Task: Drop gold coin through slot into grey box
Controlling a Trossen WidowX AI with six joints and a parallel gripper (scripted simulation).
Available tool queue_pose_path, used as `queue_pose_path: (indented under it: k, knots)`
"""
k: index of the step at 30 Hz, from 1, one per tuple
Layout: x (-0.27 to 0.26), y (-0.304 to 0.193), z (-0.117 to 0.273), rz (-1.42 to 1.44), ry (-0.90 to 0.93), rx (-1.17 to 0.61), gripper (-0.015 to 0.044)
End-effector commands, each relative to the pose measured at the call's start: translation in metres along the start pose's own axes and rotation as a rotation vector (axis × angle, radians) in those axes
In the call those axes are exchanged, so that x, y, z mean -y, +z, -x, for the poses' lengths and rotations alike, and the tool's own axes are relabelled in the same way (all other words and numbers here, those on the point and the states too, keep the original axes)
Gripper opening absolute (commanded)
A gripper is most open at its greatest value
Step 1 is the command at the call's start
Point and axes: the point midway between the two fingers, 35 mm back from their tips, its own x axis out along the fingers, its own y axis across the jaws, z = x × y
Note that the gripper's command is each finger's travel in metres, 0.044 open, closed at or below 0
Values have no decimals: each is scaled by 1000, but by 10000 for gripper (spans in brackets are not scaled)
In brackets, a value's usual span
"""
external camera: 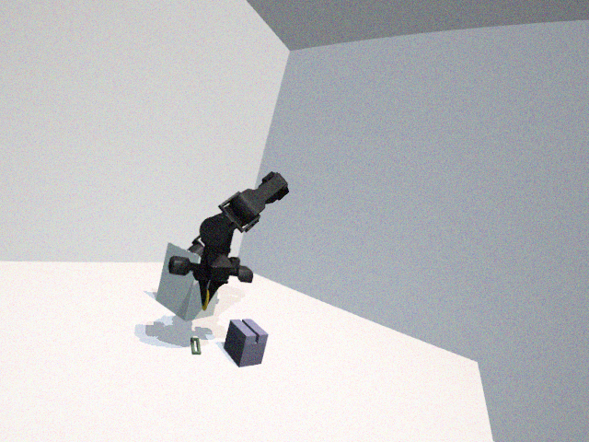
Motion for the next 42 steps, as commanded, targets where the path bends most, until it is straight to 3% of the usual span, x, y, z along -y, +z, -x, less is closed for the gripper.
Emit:
queue_pose_path:
  k: [1,42]
  knots:
    - [0,-6,1,106,-3,-5,0]
    - [-66,30,4,185,-7,1,0]
